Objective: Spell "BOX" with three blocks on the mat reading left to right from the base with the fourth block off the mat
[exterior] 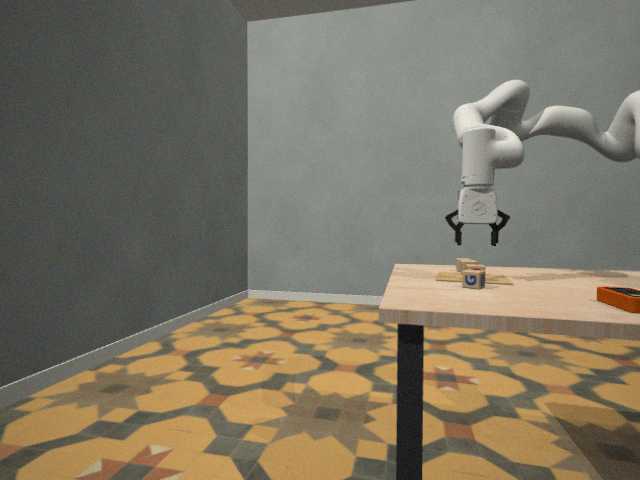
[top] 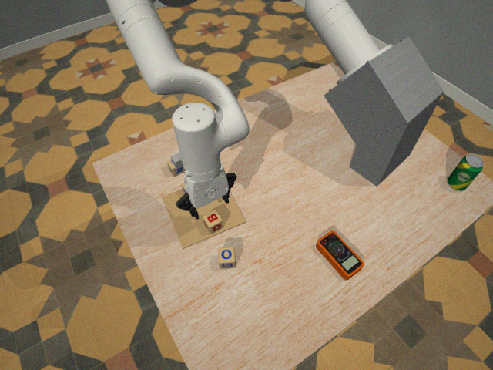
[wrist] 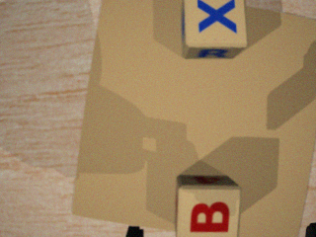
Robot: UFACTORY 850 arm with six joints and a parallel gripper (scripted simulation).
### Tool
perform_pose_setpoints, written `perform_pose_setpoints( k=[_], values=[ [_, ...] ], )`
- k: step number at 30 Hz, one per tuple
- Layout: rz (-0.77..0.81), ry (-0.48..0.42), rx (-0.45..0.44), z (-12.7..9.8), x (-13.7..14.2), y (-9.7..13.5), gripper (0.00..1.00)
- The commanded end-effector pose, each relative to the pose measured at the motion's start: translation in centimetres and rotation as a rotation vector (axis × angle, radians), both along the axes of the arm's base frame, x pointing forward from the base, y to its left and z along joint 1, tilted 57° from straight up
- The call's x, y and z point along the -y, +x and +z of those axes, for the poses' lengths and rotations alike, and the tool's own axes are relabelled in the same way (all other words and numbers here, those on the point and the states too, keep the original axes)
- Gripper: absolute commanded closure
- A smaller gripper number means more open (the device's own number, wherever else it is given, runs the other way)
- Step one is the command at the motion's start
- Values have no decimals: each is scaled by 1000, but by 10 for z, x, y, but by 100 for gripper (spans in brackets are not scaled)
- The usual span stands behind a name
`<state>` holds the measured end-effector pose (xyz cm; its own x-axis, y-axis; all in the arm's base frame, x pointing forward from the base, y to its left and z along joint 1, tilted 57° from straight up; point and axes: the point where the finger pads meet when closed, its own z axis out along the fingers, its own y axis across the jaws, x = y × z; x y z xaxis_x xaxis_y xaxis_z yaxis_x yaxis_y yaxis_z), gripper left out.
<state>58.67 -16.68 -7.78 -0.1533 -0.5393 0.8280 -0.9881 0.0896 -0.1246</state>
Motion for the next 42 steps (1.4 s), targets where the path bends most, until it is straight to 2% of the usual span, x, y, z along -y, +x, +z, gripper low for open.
perform_pose_setpoints(
  k=[1,4,16,18,19,33,35,37,42],
  values=[
    [22,0,-31,-3,-3,3,0],
    [88,0,-133,-12,-10,9,0],
    [234,0,-356,-34,-26,21,0],
    [234,0,-356,-34,-26,21,0],
    [271,0,-413,-39,-30,24,0],
    [441,3,-673,-65,-50,34,0],
    [441,3,-673,-65,-50,34,0],
    [488,4,-746,-72,-55,37,0],
    [546,6,-835,-81,-62,39,0]
  ],
)
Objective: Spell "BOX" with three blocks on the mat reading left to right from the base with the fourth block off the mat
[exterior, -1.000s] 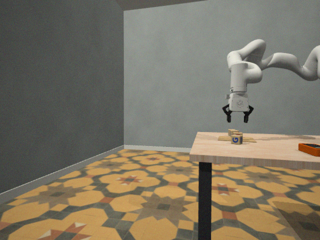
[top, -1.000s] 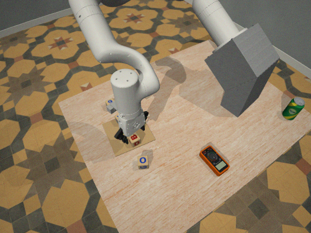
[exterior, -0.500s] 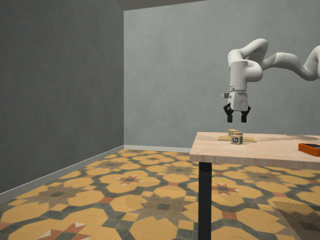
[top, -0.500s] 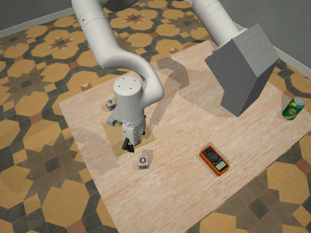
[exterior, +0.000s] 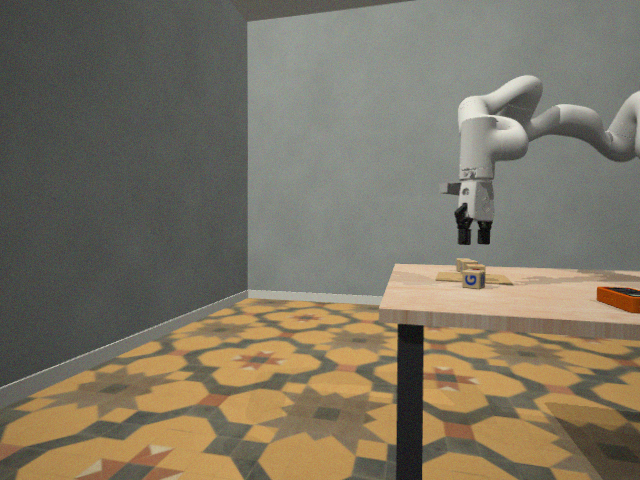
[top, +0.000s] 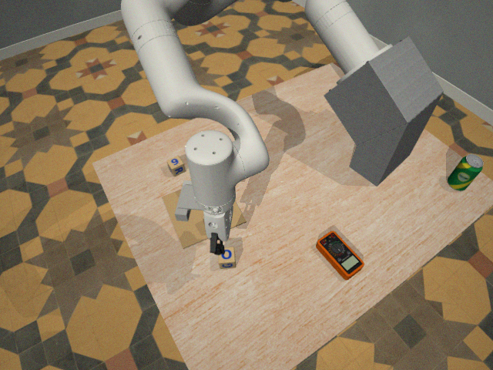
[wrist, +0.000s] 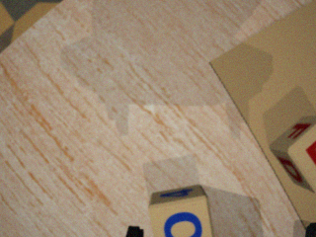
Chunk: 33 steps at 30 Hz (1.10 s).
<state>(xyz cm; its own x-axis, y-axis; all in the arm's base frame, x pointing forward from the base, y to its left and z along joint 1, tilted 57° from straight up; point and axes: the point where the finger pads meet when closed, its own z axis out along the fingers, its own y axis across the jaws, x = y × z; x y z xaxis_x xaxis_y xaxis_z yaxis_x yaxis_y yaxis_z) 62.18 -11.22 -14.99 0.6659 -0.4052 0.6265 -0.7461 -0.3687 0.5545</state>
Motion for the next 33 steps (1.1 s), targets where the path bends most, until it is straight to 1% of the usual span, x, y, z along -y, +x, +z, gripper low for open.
perform_pose_setpoints(
  k=[1,3,7,8,33],
  values=[
    [65,-2,-122,-11,-9,4,0],
    [87,-1,-155,-14,-12,5,0],
    [99,-1,-173,-16,-13,5,0],
    [99,-1,-173,-16,-13,5,13],
    [99,-1,-173,-16,-13,5,13]
  ],
)
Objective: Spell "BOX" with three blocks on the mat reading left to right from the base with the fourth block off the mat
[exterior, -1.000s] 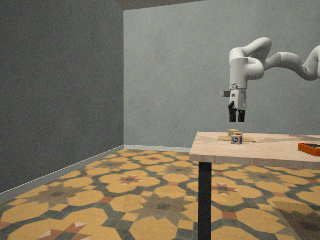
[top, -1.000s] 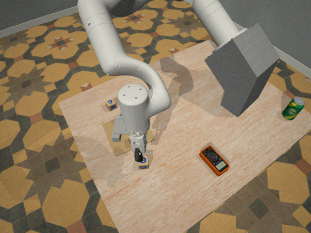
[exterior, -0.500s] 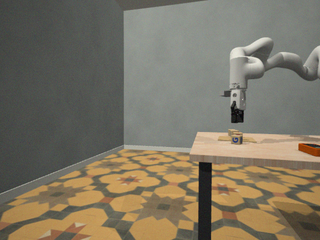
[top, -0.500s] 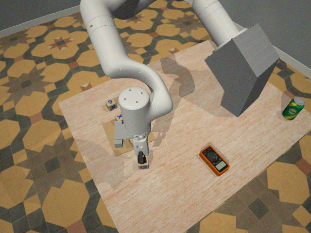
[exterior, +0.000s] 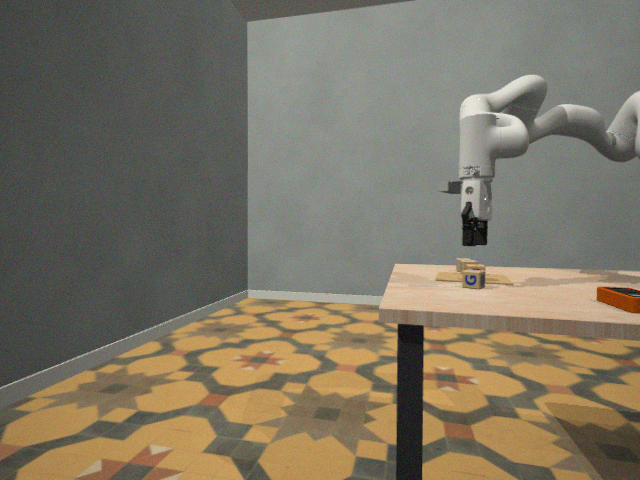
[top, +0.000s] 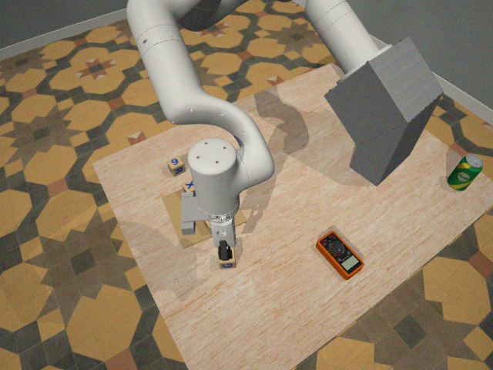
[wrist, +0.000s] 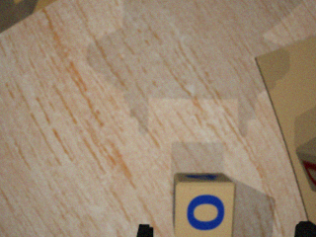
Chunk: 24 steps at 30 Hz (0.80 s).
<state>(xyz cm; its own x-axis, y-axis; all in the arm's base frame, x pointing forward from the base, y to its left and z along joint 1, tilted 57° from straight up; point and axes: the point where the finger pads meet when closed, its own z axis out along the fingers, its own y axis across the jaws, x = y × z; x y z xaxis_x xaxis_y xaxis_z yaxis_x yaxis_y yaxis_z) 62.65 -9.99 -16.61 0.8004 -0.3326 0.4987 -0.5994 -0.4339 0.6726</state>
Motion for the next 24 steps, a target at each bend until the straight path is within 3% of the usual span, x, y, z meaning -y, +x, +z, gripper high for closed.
perform_pose_setpoints(
  k=[1,24],
  values=[
    [1,0,1,1,-1,1,13],
    [1,0,1,-2,3,1,13]
  ],
)
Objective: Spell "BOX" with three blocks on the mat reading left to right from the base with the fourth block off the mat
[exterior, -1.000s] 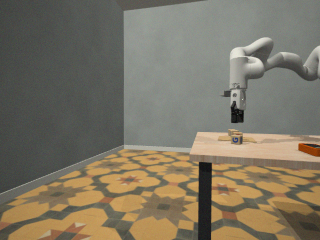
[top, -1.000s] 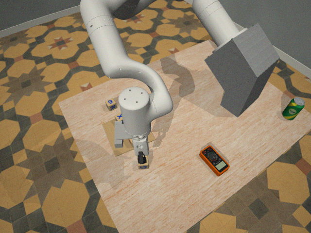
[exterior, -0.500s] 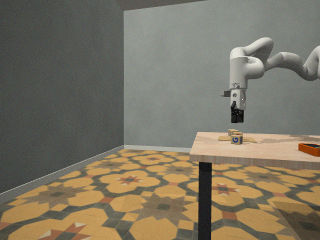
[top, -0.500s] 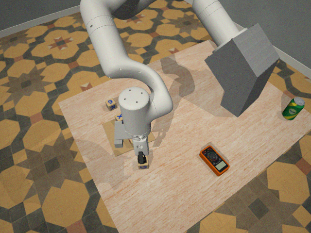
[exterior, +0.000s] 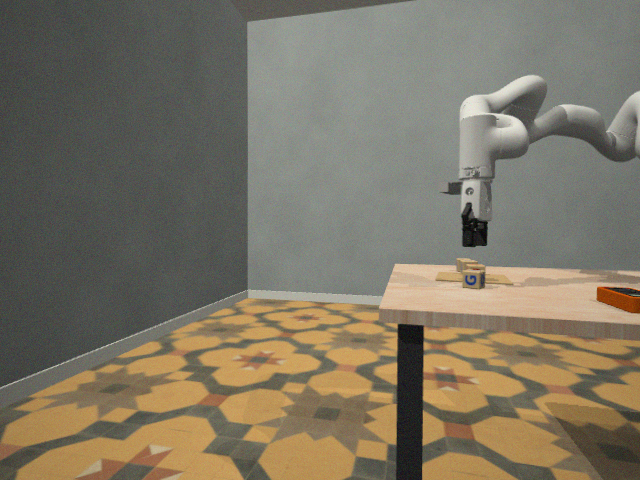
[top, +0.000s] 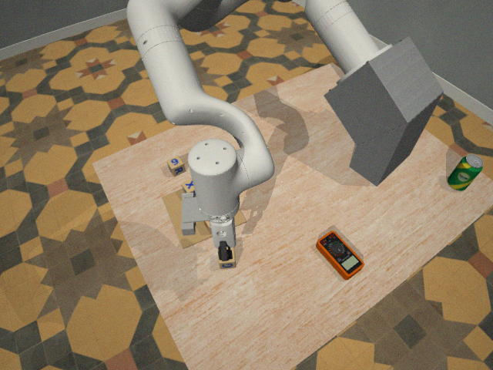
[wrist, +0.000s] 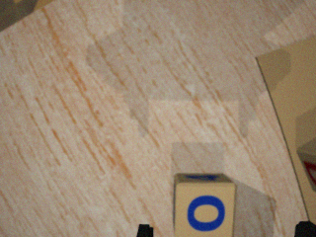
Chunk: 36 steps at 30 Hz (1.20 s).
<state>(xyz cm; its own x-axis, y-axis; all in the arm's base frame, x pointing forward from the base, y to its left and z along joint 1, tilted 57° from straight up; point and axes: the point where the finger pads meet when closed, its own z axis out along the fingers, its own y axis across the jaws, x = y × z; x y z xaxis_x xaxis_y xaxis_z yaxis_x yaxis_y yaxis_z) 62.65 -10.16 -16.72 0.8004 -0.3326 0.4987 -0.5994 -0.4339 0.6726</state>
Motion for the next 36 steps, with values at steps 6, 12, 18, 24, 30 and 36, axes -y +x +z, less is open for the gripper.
perform_pose_setpoints(
  k=[6,12,18,24,30,36],
  values=[
    [1,0,1,-3,5,1,13],
    [1,0,1,-7,11,1,13],
    [1,0,1,-13,19,1,13],
    [1,0,1,-16,25,1,13],
    [1,0,1,-21,32,1,13],
    [1,0,1,-25,37,1,13]
  ],
)
